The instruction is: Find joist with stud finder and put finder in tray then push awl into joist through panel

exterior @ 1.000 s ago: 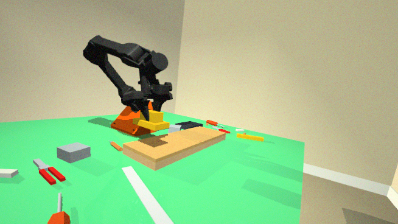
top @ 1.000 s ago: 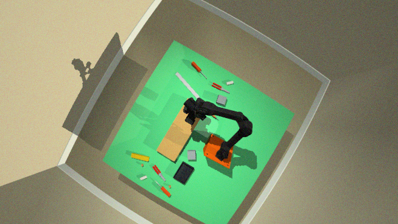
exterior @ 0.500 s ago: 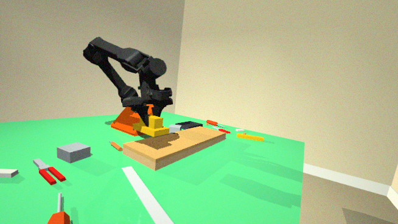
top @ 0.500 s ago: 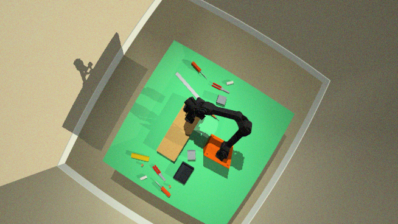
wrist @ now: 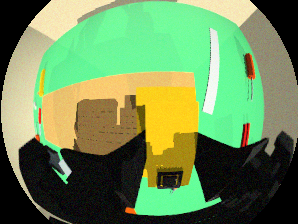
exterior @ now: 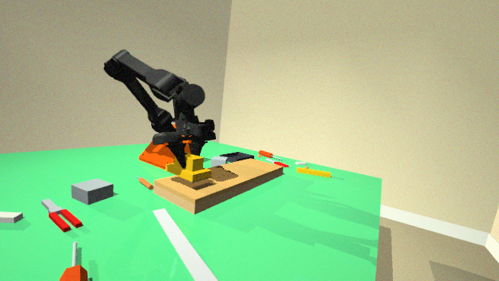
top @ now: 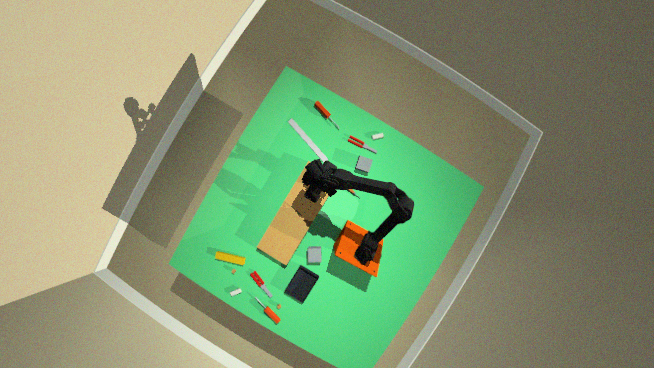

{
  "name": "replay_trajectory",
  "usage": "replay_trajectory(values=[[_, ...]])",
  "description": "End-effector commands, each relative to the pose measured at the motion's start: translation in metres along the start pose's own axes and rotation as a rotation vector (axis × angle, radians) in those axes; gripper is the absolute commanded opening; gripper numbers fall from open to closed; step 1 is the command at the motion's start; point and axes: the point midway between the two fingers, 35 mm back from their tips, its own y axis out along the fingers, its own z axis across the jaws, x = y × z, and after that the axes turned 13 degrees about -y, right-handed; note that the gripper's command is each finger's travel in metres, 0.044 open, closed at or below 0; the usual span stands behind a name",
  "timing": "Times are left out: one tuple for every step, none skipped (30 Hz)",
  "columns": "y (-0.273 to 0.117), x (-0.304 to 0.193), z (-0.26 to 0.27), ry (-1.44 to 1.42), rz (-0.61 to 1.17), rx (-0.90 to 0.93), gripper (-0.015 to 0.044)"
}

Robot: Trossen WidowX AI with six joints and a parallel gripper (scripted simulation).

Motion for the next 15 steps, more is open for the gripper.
replay_trajectory(values=[[0.005,0.0,0.001,-0.006,-0.01,0.002,0.0],[0.005,0.0,0.001,-0.006,-0.01,0.002,0.0],[0.006,0.0,0.001,-0.006,-0.01,0.002,0.0],[0.007,-0.001,0.001,-0.006,-0.01,0.002,0.0],[0.008,-0.001,0.001,-0.006,-0.01,0.002,0.0],[0.009,-0.001,0.001,-0.006,-0.01,0.002,0.0],[0.01,-0.001,0.002,-0.006,-0.01,0.002,0.0],[0.012,-0.002,0.002,-0.006,-0.01,0.002,0.0],[0.013,-0.002,0.002,-0.006,-0.01,0.002,0.0],[0.015,-0.003,0.002,-0.006,-0.01,0.002,0.0],[0.016,-0.003,0.002,-0.006,-0.01,0.001,0.0],[0.018,-0.004,0.002,-0.006,-0.01,0.001,0.0],[0.019,-0.004,0.002,-0.006,-0.01,0.001,0.0],[0.021,-0.005,0.002,-0.006,-0.01,0.001,0.0],[0.023,-0.005,0.002,-0.006,-0.01,0.001,0.0]])
